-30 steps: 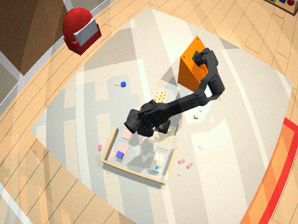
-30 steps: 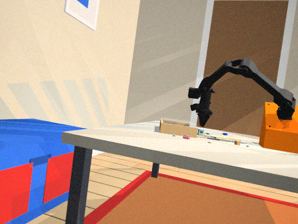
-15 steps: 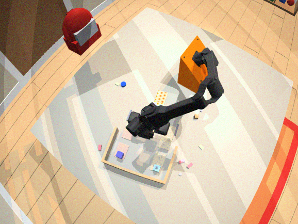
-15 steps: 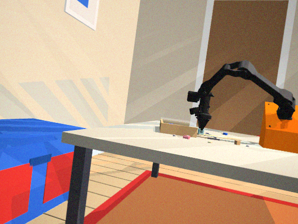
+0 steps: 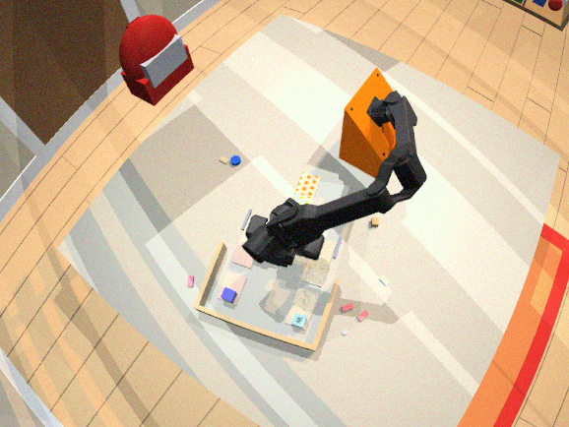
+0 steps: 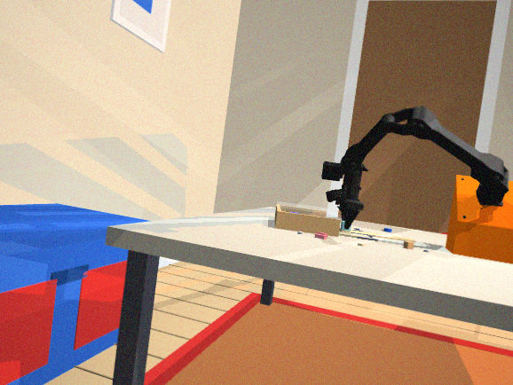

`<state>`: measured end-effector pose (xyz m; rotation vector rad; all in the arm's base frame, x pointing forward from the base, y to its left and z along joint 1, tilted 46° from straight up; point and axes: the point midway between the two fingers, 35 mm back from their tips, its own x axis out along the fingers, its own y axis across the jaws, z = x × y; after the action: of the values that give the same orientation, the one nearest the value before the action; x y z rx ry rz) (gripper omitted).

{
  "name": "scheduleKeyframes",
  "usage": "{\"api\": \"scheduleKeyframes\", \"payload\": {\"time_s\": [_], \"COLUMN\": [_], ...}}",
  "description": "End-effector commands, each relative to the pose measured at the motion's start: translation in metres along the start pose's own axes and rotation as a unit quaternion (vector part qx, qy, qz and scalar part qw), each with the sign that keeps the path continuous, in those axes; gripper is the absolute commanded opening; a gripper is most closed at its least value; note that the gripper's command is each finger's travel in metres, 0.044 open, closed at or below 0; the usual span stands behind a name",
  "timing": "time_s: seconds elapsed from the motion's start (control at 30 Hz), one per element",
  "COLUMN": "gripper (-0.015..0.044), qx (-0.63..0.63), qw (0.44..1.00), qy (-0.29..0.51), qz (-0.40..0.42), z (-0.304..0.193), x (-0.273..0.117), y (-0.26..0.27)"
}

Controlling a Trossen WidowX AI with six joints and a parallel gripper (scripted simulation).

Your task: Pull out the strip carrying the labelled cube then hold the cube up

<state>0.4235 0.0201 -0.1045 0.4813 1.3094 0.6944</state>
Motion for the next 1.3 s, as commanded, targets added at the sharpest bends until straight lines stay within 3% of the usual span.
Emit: {"api": "scheduleKeyframes", "payload": {"time_s": [0.0,0.2,0.33,0.87,1.27], "gripper": [0.0138,0.0098,0.0000,0.0000,0.0000], "qx": [-0.001,-0.001,0.000,0.005,0.006], "qw": [1.000,1.000,1.000,1.000,1.000], "qy": [0.000,0.000,0.000,0.000,0.001], "qz": [0.000,0.000,0.000,0.002,0.002], "z": [0.001,0.001,-0.002,-0.055,-0.082], "x": [-0.001,-0.001,-0.002,-0.041,-0.043], "y": [0.000,0.000,0.001,0.018,0.027]}}
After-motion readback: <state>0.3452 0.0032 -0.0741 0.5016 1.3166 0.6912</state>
